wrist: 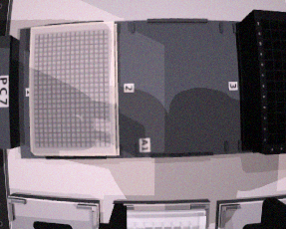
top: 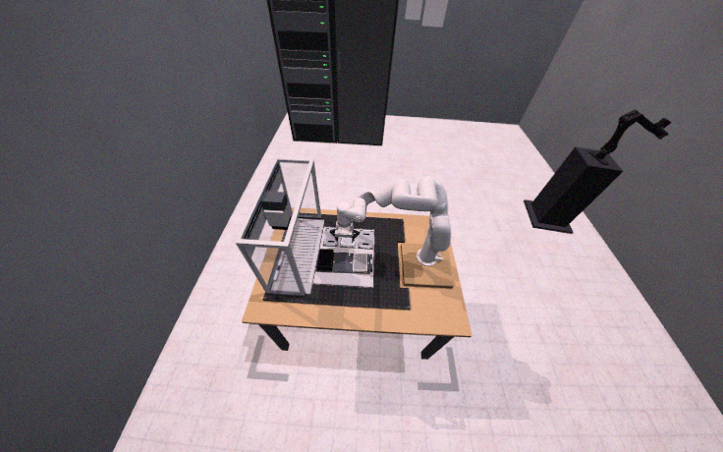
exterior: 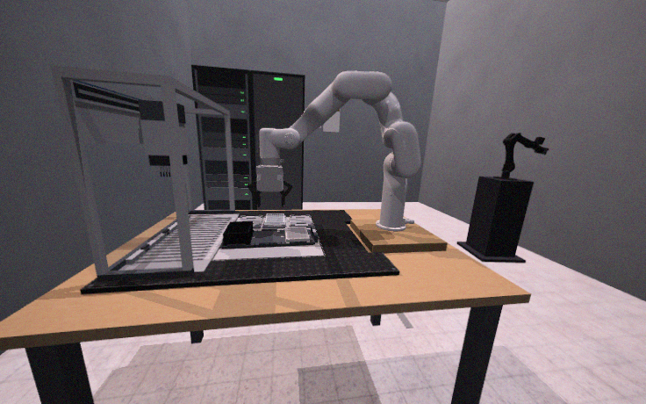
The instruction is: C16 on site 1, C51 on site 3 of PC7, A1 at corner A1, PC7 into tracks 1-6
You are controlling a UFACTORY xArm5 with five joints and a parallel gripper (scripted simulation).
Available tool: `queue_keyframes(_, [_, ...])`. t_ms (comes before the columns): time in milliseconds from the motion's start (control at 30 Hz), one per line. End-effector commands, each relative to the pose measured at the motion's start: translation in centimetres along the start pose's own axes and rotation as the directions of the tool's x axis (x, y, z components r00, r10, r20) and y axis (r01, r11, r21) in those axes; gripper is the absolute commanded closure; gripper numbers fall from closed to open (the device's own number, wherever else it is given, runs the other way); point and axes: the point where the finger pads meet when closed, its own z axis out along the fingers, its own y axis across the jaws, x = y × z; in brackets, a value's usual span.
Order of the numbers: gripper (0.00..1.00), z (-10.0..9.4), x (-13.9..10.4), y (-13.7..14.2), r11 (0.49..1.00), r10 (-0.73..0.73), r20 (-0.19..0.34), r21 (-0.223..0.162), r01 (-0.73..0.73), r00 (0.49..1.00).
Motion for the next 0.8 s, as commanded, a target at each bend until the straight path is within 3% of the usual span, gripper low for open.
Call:
queue_keyframes(0, [0.0,0.5,0.0,0.2,1.0,0.0,0.003,-0.004,0.0,1.0])
queue_keyframes(767, [0.0,3.7,0.0,0.2,1.0,0.0,0.003,-0.004,0.0,1.0])
